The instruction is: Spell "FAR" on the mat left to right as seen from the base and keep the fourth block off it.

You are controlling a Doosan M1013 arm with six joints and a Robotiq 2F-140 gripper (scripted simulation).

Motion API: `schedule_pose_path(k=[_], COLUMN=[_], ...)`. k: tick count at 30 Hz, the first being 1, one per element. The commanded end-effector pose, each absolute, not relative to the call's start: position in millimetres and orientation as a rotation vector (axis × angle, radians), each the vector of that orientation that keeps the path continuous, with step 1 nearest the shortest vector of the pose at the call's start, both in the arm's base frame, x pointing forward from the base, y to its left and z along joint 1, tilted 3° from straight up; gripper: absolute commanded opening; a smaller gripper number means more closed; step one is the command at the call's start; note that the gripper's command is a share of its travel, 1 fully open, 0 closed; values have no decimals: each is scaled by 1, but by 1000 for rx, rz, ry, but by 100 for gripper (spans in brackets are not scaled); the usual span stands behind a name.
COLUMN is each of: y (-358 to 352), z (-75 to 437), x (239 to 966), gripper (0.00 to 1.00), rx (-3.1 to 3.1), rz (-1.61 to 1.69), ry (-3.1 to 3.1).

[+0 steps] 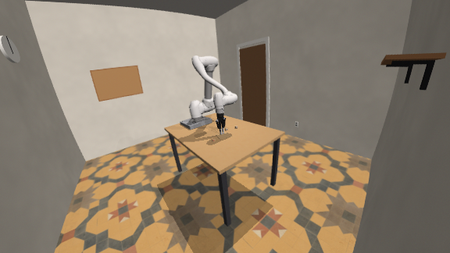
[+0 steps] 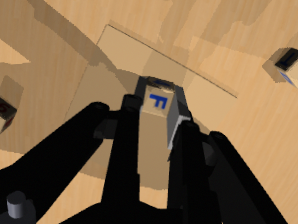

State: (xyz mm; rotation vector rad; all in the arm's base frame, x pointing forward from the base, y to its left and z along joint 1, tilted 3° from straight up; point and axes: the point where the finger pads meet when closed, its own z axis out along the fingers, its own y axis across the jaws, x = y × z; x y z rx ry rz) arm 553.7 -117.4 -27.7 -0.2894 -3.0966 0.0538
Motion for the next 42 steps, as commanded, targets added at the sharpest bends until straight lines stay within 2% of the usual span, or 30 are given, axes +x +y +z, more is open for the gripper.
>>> schedule_pose_path(k=[1,35,42], y=[-118,-118,-117], z=[-32,-31,0], x=[550,550,551], gripper=[13,13,13], rx=[-289,-289,-289], rz=[55,55,55], ry=[-3091,-3091,-3091])
